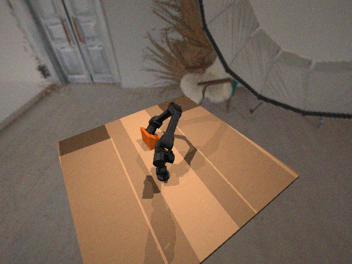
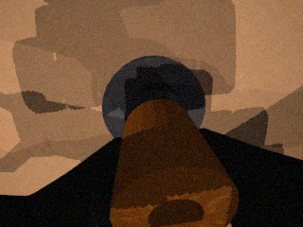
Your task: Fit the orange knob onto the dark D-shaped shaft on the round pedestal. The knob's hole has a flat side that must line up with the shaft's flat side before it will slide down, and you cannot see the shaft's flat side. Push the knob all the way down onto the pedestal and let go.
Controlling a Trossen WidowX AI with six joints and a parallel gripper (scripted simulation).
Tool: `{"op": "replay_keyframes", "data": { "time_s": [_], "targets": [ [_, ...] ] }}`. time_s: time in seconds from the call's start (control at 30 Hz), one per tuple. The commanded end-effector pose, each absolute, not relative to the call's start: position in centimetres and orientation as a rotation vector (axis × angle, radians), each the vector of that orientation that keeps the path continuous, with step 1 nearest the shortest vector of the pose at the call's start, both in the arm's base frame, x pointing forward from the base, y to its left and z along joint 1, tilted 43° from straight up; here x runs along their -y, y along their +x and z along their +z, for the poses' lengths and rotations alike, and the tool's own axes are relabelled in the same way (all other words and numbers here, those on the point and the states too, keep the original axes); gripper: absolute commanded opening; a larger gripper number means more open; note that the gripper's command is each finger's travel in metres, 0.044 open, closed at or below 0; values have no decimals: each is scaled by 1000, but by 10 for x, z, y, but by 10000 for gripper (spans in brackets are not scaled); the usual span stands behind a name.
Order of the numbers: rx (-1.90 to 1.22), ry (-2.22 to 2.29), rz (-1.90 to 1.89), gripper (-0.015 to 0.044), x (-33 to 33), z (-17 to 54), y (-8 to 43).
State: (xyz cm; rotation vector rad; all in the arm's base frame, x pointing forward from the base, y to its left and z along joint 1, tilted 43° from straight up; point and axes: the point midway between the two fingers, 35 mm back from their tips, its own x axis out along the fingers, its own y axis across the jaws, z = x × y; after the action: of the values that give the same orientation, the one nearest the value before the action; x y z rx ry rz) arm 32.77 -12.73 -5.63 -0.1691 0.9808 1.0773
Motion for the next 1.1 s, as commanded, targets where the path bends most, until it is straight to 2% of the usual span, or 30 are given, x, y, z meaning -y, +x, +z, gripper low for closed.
{"op": "replay_keyframes", "data": {
  "time_s": [0.0,0.23,1.07],
  "targets": [
    [-976,-181,1078,0,130,-53,328],
    [-867,-345,1176,0,131,-51,329],
    [-867,-345,1176,0,131,-55,329]
  ]
}}
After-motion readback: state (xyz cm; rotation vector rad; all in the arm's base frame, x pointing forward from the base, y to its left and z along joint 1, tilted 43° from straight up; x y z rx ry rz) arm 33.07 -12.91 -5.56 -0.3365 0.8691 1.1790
